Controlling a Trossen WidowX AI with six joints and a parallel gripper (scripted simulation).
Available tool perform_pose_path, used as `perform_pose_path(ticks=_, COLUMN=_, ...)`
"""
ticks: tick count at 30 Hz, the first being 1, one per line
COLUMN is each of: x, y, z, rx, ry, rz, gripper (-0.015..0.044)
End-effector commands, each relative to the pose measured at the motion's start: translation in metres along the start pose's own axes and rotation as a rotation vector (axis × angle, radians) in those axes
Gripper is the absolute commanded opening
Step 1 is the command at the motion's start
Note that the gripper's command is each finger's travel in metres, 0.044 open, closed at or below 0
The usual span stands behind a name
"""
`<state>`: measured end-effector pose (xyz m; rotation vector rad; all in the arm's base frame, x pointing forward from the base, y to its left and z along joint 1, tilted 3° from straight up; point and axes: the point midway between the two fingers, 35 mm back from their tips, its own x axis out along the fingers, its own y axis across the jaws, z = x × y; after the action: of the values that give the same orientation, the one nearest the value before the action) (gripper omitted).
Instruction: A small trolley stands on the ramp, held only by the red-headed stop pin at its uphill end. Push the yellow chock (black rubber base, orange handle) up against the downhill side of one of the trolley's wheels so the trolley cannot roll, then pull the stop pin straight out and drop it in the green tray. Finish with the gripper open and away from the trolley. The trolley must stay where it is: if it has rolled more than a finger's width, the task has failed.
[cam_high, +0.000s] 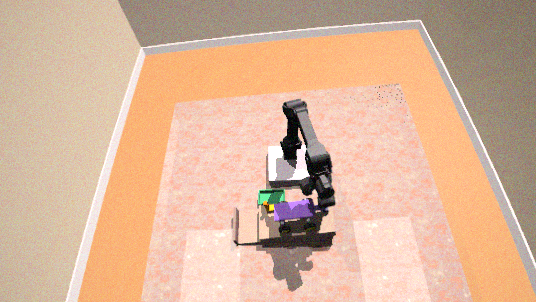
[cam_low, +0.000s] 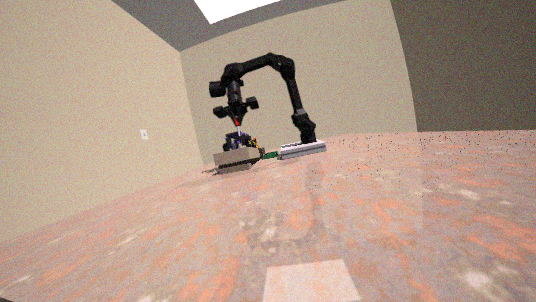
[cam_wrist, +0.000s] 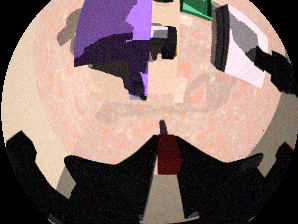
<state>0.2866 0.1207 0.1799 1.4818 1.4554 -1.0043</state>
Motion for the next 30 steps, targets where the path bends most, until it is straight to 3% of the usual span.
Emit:
perform_pose_path(ticks=1, x=0.0, y=-0.014, z=0.0, rx=0.003, ry=-0.001, rz=0.002, gripper=0.0)
perform_pose_path(ticks=17, x=0.001, y=-0.05, z=0.0, rx=0.004, ry=-0.001, rz=-0.001, gripper=0.0)
perform_pose_path(ticks=30, x=-0.006, y=-0.047, z=0.047, rx=0.004, ry=-0.005, rz=-0.001, gripper=0.0)
